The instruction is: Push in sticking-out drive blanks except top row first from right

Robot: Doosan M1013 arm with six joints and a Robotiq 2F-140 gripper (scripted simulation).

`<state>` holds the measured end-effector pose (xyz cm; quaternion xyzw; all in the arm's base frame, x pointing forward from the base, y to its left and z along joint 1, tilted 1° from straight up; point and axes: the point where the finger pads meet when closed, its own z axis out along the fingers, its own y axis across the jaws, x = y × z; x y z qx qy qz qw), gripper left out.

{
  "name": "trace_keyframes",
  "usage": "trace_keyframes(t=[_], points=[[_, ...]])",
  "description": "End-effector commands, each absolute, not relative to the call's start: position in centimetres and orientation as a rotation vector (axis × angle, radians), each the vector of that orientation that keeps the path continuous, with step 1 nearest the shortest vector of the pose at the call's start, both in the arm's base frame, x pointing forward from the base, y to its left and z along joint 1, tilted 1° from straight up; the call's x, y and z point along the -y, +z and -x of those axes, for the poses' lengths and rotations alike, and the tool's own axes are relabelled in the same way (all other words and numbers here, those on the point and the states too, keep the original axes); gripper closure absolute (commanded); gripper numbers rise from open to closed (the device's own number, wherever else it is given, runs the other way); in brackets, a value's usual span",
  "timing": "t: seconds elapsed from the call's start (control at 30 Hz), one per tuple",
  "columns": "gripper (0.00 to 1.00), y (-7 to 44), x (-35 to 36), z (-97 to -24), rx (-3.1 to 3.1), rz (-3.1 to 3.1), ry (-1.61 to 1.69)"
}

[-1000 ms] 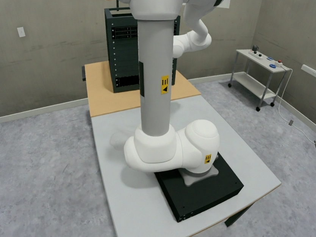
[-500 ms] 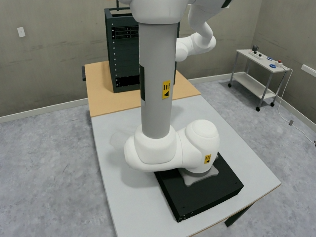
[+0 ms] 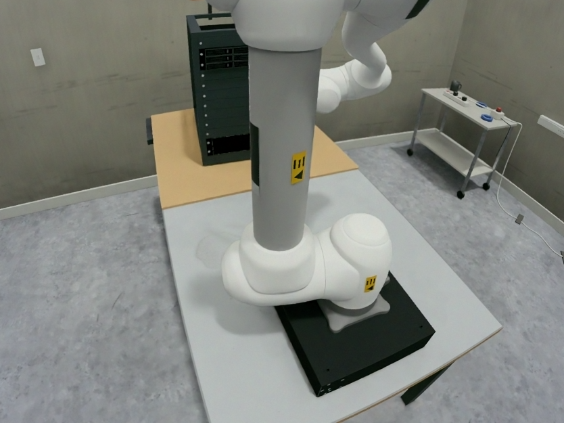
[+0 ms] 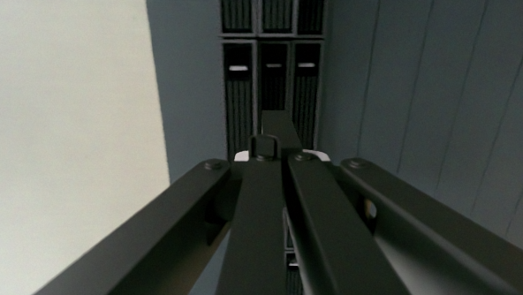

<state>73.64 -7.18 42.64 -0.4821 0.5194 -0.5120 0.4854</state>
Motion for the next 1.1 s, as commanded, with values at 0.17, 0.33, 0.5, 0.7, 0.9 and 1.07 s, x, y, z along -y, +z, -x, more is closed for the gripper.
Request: trace_keyframes(t=[0.17, 0.33, 0.5, 0.7, 0.9, 1.07], points=[[0.90, 45.1, 7.2, -73.6, -1.262, 1.172, -1.247], [0.90, 45.1, 7.3, -74.9, -1.262, 1.172, -1.247], [0.90, 45.1, 7.4, -77.4, -1.262, 1.172, -1.247], [0.90, 45.1, 7.5, -77.5, -1.262, 1.172, -1.247], [0.90, 45.1, 7.5, -77.5, -1.262, 1.172, -1.247], [0.90, 45.1, 7.5, -77.5, -1.262, 1.172, -1.247]])
